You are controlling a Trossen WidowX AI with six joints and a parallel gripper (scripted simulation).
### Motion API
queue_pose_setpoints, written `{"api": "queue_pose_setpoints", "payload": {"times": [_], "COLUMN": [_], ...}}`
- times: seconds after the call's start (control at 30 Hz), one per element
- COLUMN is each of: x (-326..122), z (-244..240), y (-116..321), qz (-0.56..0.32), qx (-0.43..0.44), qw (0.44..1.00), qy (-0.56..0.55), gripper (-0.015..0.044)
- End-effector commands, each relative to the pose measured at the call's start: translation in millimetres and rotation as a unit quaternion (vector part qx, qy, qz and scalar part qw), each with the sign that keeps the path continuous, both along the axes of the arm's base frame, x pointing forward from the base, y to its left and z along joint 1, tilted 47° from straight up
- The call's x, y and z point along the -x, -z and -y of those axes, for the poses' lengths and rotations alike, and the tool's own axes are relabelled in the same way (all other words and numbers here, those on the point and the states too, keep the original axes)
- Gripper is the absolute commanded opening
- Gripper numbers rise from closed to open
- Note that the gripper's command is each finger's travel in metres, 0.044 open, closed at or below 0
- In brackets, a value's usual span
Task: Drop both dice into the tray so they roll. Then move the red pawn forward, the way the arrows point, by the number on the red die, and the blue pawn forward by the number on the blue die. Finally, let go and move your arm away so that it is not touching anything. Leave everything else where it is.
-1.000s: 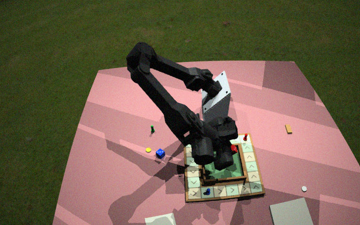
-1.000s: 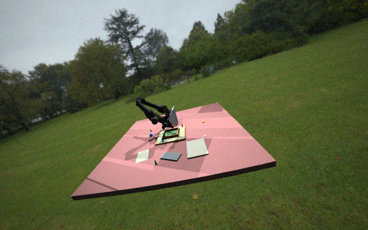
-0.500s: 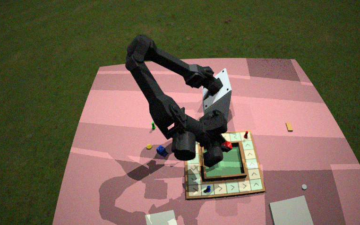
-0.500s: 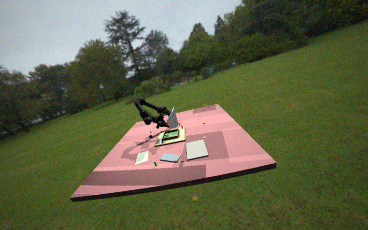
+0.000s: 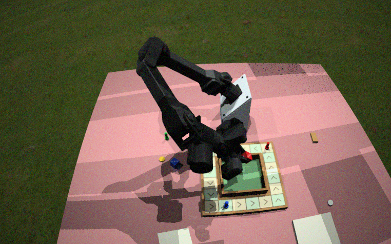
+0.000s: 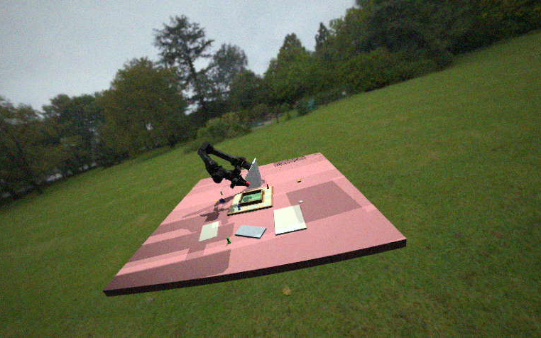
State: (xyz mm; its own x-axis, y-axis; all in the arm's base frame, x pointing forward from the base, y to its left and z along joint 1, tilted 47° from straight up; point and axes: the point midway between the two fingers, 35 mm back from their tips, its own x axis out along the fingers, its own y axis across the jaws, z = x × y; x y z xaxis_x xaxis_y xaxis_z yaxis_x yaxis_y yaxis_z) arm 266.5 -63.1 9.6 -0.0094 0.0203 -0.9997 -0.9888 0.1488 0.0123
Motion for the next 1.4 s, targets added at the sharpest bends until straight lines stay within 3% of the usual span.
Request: {"api": "queue_pose_setpoints", "payload": {"times": [0.0, 0.13, 0.7, 0.87, 1.0, 1.13, 1.2, 1.23, 1.37], "x": [0, 0, -5, 3, -2, -3, 1, 1, 3], "z": [0, 0, -29, -19, -16, -16, -18, -16, 24], "y": [0, 0, -25, 9, 19, 19, 20, 19, -12], "qz": [0.000, 0.000, -0.003, -0.080, -0.063, -0.060, -0.074, -0.069, 0.025], "qx": [0.000, 0.000, 0.003, 0.222, 0.395, 0.403, 0.364, 0.364, 0.355], "qw": [1.000, 1.000, 1.000, 0.972, 0.917, 0.913, 0.928, 0.929, 0.902], "qy": [0.000, 0.000, 0.004, 0.019, 0.000, -0.002, -0.002, 0.010, 0.245], "gripper": [0.0000, 0.0000, 0.0440, 0.0440, 0.0440, 0.0440, 0.0440, 0.0414, 0.0309]}}
